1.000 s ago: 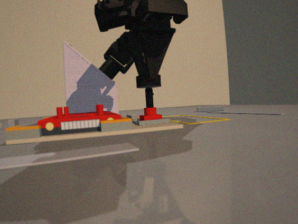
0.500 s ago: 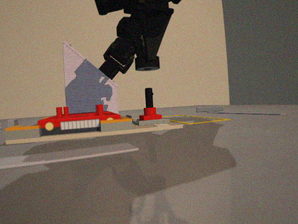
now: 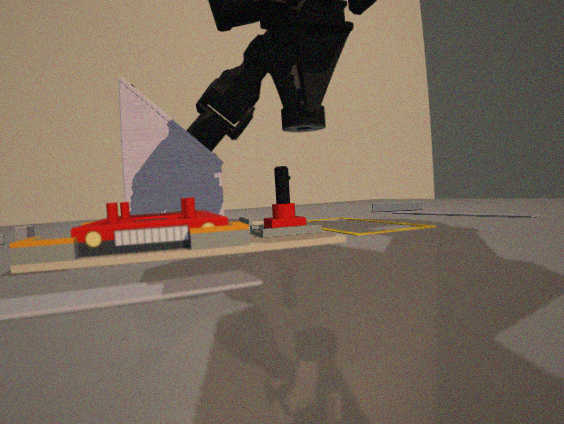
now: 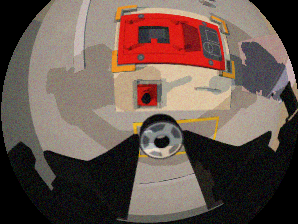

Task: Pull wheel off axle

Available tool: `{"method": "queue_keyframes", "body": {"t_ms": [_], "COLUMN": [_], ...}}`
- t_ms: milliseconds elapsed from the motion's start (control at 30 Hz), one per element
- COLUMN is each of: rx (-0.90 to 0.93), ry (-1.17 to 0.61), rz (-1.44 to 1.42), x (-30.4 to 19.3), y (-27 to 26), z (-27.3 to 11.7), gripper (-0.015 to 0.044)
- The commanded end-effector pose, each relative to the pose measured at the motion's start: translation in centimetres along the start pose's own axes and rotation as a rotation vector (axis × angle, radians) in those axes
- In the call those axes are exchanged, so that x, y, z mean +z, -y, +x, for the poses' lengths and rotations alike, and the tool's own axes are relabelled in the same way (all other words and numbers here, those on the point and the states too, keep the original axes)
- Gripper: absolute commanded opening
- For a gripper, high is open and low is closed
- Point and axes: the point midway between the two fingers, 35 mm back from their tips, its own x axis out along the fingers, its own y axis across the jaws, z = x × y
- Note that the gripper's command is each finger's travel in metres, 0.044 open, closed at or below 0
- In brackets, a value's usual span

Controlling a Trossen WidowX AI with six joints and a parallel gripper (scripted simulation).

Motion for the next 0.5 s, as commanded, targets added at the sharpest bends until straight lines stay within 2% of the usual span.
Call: {"method": "queue_keyframes", "body": {"t_ms": [0,467], "rx": [-0.003,-0.005], "ry": [-0.004,-0.005], "rz": [0.003,0.003], "x": [-1.1,-4.5], "y": [0.7,3.1], "z": [0.0,-0.2], "gripper": [0.0000,0.0000]}}
